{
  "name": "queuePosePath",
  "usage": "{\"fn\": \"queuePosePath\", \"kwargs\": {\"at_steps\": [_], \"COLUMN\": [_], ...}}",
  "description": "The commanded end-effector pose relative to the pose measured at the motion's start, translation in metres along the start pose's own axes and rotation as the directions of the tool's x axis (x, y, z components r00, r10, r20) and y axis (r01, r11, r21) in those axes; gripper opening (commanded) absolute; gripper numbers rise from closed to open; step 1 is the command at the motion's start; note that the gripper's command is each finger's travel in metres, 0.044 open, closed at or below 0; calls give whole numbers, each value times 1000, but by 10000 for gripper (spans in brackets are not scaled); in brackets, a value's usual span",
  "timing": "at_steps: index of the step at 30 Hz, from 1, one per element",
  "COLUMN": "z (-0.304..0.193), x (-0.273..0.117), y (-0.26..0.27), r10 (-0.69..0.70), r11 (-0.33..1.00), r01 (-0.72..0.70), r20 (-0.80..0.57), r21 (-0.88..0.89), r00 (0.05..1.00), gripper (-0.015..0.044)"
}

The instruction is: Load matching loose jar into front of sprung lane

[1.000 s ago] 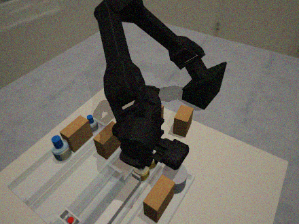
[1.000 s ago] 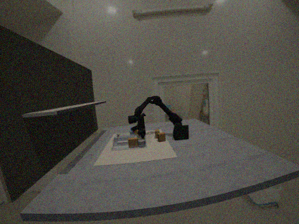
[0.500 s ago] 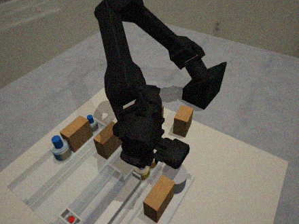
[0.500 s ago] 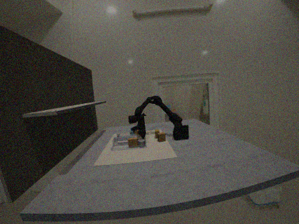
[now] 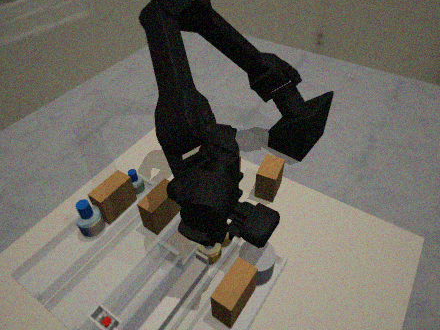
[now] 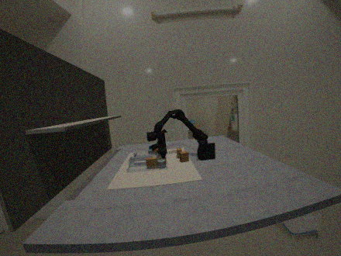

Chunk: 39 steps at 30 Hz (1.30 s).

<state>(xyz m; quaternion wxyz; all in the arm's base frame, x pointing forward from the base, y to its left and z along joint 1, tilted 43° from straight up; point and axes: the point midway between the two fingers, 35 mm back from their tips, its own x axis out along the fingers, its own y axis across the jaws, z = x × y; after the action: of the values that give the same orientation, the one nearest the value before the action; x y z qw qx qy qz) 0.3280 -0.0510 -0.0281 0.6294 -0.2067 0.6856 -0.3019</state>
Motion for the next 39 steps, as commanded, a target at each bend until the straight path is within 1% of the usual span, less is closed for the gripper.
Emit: {"fn": "queuePosePath", "kwargs": {"at_steps": [1,21,32,35,39], "z": [1,-3,-2,-2,-2], "x": [0,0,0,-1,-12], "y": [-1,0,0,0,0], "r10": [-3,-3,-3,-3,-2], "r11": [1000,1000,1000,1000,1000], "r01": [3,3,3,2,2], "r20": [9,9,9,9,9], "r21": [10,10,10,10,10], "r00": [1000,1000,1000,1000,1000], "gripper": [0,0,285,285,285]}}
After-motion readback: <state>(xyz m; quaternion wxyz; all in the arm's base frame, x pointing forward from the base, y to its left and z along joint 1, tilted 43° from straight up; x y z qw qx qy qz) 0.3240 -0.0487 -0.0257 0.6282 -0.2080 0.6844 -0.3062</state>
